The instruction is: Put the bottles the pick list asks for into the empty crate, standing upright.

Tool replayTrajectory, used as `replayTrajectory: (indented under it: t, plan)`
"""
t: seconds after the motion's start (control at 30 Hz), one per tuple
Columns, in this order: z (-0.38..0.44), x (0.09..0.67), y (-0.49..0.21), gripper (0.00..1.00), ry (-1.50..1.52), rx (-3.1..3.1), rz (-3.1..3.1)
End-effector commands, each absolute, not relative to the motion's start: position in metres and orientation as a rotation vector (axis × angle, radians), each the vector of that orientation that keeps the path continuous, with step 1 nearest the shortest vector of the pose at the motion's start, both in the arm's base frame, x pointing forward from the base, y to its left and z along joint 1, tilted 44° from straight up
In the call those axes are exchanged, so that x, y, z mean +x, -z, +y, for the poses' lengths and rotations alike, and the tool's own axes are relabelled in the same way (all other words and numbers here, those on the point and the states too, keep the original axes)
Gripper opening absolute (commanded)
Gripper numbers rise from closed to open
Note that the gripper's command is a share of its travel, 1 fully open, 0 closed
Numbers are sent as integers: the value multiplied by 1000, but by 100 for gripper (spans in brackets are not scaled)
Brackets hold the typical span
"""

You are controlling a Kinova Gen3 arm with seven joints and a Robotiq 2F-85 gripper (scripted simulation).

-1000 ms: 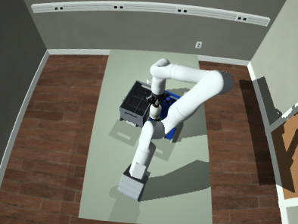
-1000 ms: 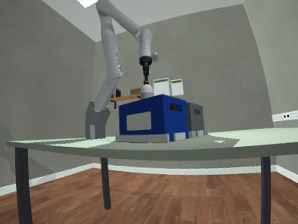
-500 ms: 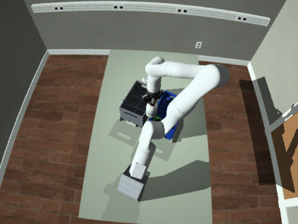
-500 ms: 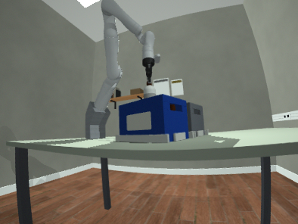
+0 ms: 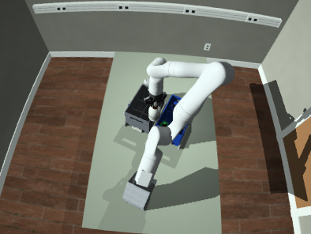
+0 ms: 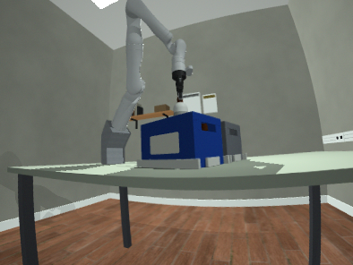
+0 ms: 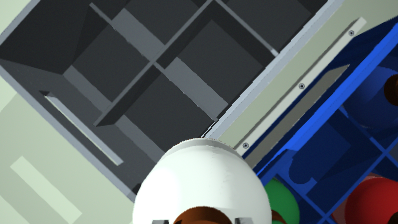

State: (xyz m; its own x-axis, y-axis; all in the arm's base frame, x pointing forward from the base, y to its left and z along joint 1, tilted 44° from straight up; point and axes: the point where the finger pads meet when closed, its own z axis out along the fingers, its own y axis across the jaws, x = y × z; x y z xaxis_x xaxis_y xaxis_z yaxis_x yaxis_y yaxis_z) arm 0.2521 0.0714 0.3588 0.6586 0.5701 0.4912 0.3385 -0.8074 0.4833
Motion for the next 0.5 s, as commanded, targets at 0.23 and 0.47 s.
replayTrajectory:
  t: [0.23, 0.47]
  plan:
    - [88, 256, -359, 10, -923, 2526, 719]
    - [102, 259, -359, 10, -923, 2526, 719]
